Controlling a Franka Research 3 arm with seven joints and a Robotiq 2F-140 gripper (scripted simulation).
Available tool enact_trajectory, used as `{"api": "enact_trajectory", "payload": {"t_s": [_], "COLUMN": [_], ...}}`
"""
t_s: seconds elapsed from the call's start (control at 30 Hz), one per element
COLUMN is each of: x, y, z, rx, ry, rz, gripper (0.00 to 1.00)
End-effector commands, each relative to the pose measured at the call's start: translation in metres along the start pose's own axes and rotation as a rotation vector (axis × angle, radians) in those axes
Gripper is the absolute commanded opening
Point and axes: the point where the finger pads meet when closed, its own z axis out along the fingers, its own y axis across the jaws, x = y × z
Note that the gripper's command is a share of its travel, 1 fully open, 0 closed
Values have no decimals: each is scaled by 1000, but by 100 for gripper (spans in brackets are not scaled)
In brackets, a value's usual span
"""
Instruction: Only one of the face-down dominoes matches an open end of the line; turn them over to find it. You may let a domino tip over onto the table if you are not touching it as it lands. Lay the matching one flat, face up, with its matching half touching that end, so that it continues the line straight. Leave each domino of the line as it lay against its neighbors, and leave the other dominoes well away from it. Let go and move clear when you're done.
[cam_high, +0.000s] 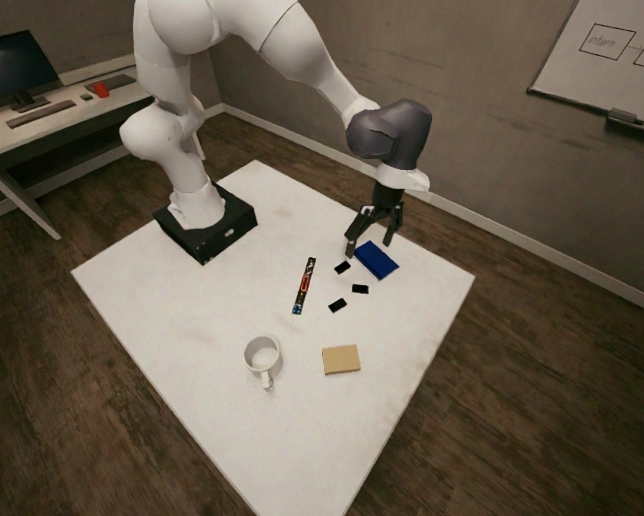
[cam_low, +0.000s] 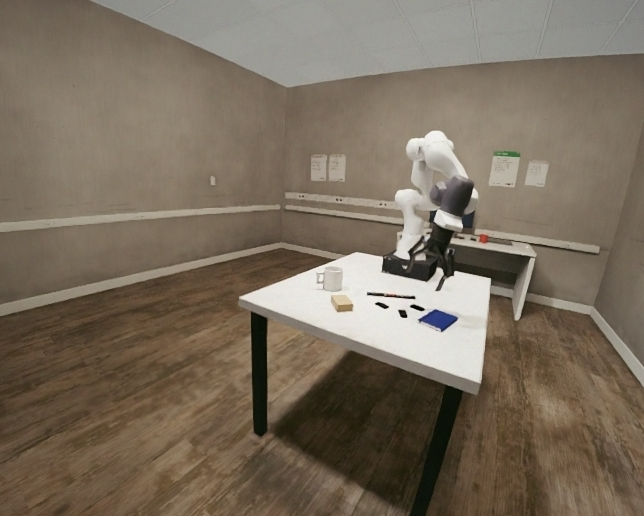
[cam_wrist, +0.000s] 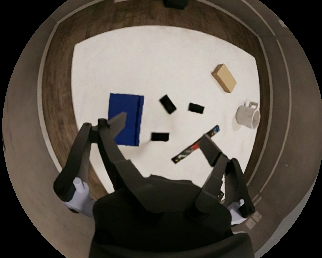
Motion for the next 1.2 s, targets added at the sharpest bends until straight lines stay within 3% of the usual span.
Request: {"api": "enact_trajectory", "payload": {"t_s": [0.0,0.03,0.1,0.23,0.37,0.63,1.17], "x": [-2,-13,-13,-32,-32,-58,-60], "y": [-10,-3,-3,12,12,35,37], "z": [-2,1,1,5,5,12,13], "rx": [74,104,104,153,153,213,217], "ry": [0,-17,-17,-40,-40,-56,-57], "rz": [-90,-99,-99,-111,-111,-119,-119], "gripper": [100,100,100,100,100,100,100]}}
